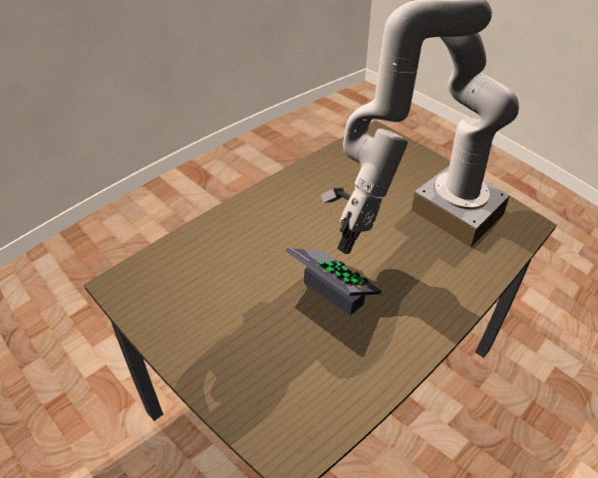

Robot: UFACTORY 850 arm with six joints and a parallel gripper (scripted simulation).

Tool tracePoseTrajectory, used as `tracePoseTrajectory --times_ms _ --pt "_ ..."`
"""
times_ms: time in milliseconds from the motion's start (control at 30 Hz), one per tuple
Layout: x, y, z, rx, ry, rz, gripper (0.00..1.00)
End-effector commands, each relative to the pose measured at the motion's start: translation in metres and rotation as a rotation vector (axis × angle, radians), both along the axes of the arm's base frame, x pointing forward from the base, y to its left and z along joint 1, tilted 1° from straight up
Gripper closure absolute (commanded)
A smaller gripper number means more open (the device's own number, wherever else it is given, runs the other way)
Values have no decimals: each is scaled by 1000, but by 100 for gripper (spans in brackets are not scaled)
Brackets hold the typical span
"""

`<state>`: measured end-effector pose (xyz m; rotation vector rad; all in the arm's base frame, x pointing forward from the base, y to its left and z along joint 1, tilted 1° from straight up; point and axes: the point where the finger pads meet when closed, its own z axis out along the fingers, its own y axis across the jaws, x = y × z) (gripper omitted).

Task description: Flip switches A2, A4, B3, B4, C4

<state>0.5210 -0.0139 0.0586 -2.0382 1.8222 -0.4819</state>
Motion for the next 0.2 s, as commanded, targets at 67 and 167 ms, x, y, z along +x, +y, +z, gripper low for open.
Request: tracePoseTrajectory --times_ms 67,167 --pt "1 0 1 0 -2 0 100" --pt "1 0 1 0 -2 0 100"
